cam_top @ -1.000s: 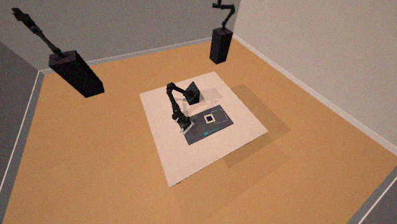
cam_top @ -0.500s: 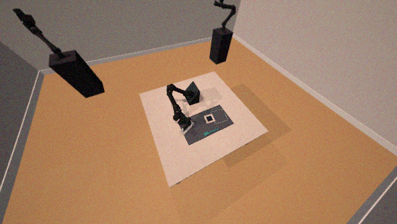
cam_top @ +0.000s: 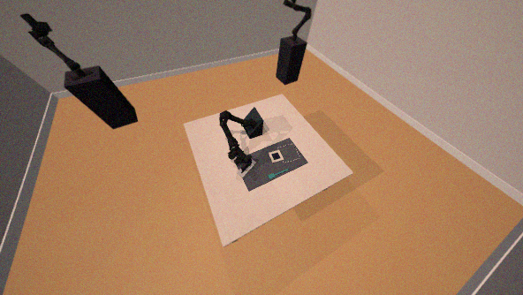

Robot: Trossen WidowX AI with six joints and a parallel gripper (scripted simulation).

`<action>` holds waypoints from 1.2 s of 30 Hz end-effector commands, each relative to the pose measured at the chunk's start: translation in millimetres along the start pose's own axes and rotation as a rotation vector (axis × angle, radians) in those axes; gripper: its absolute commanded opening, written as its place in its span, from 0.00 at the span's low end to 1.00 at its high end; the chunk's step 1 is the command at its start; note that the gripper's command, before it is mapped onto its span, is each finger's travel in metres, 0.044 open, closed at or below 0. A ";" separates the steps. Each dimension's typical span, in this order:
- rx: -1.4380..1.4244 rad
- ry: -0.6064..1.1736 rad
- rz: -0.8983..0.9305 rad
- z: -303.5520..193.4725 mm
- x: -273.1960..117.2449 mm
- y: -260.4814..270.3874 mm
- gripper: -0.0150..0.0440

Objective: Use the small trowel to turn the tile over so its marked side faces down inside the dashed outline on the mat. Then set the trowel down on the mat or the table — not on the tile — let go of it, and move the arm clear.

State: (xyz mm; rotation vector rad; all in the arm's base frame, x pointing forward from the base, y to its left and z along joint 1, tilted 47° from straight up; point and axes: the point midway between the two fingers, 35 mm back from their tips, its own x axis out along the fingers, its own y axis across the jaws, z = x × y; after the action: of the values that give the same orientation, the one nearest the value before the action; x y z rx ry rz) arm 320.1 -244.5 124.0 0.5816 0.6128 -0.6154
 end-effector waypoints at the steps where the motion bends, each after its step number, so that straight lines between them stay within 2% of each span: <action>1: 0.002 0.004 0.001 -0.8 1.9 -0.1 0.35; 6: 0.002 0.004 0.001 -0.8 1.9 -0.1 0.29; 7: 0.002 0.004 0.001 -0.6 1.2 0.9 0.25; 16: 0.003 0.001 0.002 0.6 -37.5 45.3 0.25; 22: 0.003 0.001 0.002 0.6 -38.4 46.1 0.25; 36: 0.067 -0.164 -0.060 -40.3 18.3 65.7 0.25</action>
State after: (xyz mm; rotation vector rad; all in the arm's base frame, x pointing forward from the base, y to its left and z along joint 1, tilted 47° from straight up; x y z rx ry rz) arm 356.2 -190.3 123.0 0.5666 0.4926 -0.7122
